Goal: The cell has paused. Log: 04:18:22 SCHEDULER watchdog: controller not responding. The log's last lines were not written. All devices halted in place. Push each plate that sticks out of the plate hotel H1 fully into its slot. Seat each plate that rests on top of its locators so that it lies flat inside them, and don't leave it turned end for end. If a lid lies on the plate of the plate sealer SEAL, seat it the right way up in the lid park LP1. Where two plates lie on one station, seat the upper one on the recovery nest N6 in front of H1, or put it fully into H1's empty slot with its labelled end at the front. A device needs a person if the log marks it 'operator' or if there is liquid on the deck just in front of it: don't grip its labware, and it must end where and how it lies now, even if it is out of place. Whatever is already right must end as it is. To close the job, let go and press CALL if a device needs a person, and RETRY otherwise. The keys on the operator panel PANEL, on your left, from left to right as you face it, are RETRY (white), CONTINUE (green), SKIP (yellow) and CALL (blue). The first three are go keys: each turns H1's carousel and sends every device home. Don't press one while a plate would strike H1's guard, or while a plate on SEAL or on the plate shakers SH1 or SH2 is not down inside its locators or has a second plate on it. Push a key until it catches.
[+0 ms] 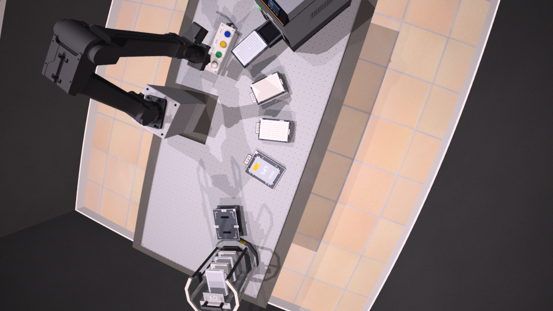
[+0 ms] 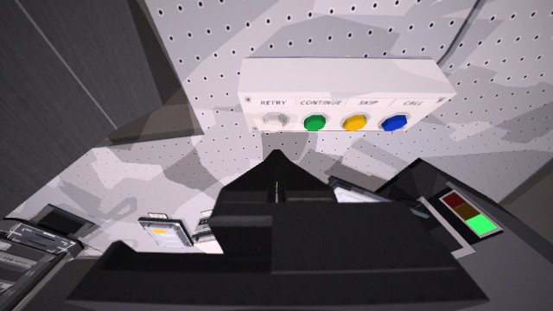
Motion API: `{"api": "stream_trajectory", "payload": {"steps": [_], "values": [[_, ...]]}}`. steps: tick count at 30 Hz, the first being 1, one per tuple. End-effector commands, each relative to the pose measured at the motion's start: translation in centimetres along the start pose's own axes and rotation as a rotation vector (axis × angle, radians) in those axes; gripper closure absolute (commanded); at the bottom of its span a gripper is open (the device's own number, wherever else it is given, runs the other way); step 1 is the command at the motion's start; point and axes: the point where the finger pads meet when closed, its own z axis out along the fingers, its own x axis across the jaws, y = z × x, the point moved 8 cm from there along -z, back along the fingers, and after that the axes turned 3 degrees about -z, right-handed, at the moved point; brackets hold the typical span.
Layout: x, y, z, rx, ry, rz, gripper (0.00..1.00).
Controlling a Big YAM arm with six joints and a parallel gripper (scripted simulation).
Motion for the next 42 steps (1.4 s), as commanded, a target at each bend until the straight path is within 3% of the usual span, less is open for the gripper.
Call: {"api": "stream_trajectory", "payload": {"steps": [1, 3, 22, 23, 24, 39, 40, 42], "values": [[0.0, 0.4, -0.3, 0.001, -0.016, -0.014, 1.0], [0.5, 0.6, 0.4, -0.004, 0.004, -0.017, 1.0], [-0.5, -0.3, 2.4, 0.0, -0.01, -0.001, 1.0], [-1.1, -0.4, 1.9, 0.007, -0.035, -0.002, 1.0], [-0.5, -0.3, 2.7, 0.0, -0.011, -0.003, 1.0], [-0.3, -0.3, 4.5, -0.001, -0.006, -0.001, 1.0], [-1.1, -0.5, 3.7, 0.008, -0.039, -0.002, 1.0], [-0.3, -0.3, 4.9, -0.001, -0.006, -0.001, 1.0]]}}
